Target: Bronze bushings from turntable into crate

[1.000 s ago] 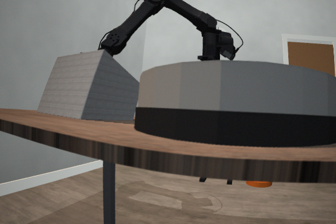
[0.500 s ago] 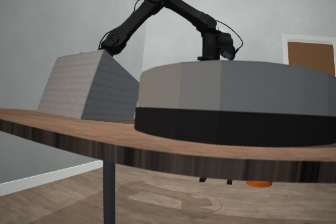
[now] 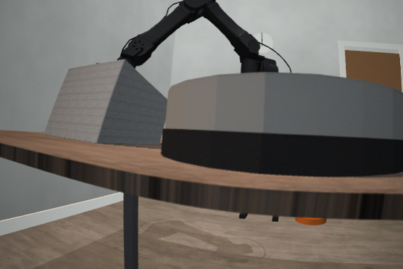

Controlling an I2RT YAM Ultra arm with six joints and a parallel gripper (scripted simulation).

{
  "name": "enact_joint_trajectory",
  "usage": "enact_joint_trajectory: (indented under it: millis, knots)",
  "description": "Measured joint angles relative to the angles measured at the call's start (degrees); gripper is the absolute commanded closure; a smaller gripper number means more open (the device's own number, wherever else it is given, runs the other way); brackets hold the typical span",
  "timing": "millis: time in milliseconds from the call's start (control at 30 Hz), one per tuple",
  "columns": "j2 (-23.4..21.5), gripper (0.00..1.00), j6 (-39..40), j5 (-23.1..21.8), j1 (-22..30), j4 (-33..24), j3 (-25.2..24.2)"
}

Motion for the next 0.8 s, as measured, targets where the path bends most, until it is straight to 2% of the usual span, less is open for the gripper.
enact_joint_trajectory:
  millis: [100,300,800]
  knots:
    - [1.6,1.00,0.4,0.0,0.2,2.0,0.0]
    - [1.8,1.00,0.9,0.2,0.2,4.2,0.0]
    - [1.8,1.00,0.9,0.2,0.2,4.7,0.0]
